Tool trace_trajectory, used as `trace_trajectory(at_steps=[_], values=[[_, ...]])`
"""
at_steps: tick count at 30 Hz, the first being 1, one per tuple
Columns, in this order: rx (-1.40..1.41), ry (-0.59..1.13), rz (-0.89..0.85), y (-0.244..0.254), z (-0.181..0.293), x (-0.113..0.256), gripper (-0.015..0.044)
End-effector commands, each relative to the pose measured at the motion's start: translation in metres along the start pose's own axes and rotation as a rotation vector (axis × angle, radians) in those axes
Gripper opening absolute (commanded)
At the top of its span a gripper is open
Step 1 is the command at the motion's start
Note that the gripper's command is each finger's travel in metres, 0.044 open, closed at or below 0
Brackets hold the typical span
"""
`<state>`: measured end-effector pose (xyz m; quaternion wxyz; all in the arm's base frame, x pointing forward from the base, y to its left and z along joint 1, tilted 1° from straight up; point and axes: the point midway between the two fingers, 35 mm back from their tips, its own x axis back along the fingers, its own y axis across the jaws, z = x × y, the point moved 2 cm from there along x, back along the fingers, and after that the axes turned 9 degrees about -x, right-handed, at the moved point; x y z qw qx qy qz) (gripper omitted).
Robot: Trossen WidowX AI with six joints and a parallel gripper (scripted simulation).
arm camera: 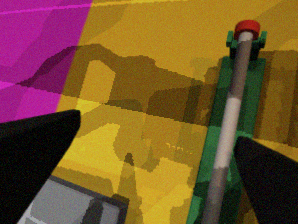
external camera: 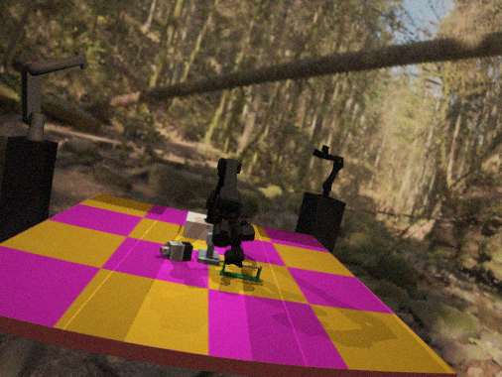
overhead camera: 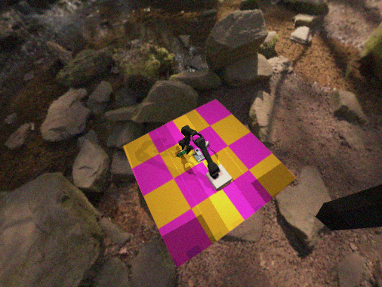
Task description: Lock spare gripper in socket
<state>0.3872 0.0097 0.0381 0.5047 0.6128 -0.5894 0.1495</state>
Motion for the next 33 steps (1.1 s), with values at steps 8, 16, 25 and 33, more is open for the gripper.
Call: trace_trajectory(at_steps=[8, 16, 25, 33], values=[[-0.005, 0.001, -0.007, 0.011, -0.007, 0.014, 0.044], [-0.011, 0.001, -0.017, 0.02, -0.012, 0.022, 0.044], [-0.027, 0.003, -0.041, 0.031, -0.015, 0.027, 0.044], [-0.027, -0.002, -0.019, 0.039, -0.019, 0.036, 0.044]])
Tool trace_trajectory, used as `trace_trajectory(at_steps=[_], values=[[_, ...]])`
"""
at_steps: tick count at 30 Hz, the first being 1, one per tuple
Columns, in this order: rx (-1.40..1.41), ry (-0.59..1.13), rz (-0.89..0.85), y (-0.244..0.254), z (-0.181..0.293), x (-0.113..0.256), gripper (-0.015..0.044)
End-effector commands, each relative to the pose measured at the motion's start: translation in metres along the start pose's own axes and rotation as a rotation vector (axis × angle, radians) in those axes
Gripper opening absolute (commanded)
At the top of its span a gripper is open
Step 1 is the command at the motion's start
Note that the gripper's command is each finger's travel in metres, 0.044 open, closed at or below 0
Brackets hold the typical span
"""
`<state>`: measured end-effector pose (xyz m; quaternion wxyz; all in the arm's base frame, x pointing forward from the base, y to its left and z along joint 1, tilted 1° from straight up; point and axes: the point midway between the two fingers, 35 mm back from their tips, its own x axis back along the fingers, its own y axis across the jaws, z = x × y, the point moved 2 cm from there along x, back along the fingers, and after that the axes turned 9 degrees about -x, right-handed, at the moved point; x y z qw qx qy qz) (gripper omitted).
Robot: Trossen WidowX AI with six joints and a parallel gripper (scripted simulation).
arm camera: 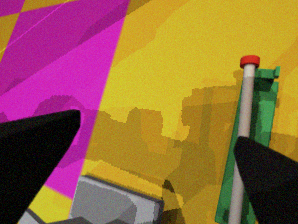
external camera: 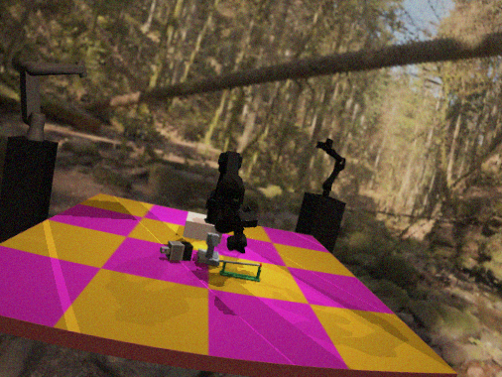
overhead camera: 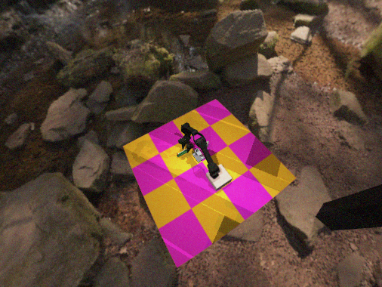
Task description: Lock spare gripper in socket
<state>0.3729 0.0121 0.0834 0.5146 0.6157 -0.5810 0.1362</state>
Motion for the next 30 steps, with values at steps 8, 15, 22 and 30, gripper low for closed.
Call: trace_trajectory(at_steps=[8, 15, 22, 30], values=[[-0.001, -0.016, 0.063, 0.017, -0.012, 0.022, 0.044], [-0.003, -0.038, 0.134, 0.038, -0.023, 0.045, 0.044], [-0.509, 0.087, 0.316, 0.029, 0.014, 0.044, 0.044], [-1.265, 0.025, 0.735, 0.031, 0.063, 0.06, 0.044]])
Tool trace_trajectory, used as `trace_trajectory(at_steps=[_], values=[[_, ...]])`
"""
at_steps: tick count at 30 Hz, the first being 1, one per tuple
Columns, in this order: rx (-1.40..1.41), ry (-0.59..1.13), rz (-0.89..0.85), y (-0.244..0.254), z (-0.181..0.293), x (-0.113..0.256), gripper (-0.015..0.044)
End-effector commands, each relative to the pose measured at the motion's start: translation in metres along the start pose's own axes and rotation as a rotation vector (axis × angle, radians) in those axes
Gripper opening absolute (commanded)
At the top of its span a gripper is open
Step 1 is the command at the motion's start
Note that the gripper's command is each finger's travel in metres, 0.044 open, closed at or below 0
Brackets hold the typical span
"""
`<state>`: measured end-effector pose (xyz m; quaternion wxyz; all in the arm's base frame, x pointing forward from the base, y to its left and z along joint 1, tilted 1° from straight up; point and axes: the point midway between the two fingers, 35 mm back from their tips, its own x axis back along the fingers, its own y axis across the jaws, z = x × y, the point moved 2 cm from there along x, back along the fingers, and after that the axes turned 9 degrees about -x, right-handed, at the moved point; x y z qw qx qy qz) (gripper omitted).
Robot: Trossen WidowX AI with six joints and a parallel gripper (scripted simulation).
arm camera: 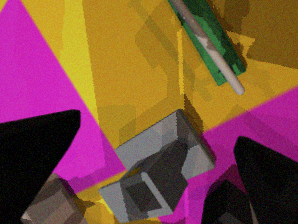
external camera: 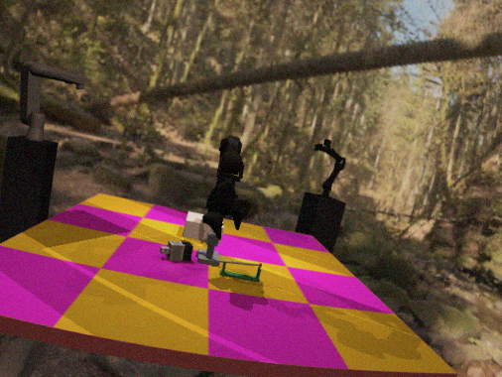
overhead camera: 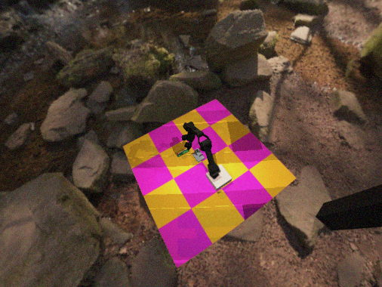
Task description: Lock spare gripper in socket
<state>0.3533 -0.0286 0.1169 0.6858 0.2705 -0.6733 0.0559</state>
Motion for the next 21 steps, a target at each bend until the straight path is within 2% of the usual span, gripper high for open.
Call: trace_trajectory(at_steps=[1, 6, 15, 18, 21], values=[[-0.692, -0.087, 0.33, -0.028, 0.037, 0.011, 0.044], [-1.15, -0.272, 0.533, -0.046, 0.063, 0.02, 0.044], [-1.679, -0.615, 0.681, -0.06, 0.094, 0.032, 0.044], [-1.812, -0.718, 0.692, -0.062, 0.101, 0.035, 0.044], [-1.824, -0.728, 0.693, -0.062, 0.102, 0.035, 0.044]])
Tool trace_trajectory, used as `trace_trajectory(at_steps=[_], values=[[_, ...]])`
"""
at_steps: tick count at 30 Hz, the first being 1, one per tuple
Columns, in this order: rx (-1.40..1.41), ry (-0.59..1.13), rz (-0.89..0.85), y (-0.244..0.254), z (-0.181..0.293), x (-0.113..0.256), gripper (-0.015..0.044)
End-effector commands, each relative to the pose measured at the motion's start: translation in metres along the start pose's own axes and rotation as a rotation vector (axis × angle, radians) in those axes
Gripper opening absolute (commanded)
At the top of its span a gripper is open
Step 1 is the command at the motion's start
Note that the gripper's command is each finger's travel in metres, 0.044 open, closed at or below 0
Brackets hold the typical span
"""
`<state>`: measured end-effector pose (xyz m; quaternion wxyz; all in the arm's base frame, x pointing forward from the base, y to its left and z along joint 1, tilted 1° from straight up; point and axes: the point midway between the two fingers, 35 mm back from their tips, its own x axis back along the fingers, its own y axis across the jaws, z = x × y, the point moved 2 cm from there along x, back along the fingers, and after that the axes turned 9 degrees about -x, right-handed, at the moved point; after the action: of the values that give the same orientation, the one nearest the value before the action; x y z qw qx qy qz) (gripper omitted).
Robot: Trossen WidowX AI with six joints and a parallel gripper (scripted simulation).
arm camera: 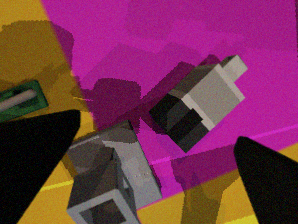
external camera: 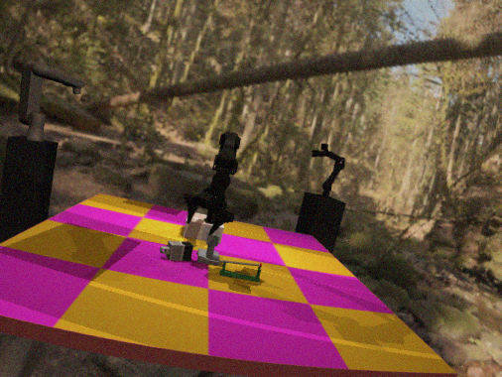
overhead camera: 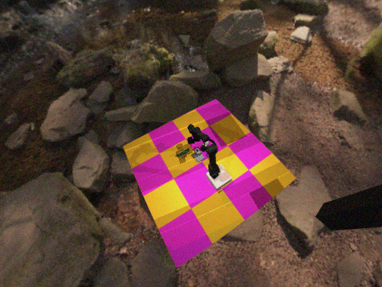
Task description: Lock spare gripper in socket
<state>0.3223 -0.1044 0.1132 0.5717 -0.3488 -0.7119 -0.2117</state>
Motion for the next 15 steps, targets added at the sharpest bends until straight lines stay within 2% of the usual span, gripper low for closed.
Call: trace_trajectory(at_steps=[1, 15], values=[[-0.659, -0.277, 0.054, -0.0448, -0.0067, 0.0078, 0.044], [-0.665, -0.27, 0.056, -0.0457, -0.0063, 0.008, 0.044]])
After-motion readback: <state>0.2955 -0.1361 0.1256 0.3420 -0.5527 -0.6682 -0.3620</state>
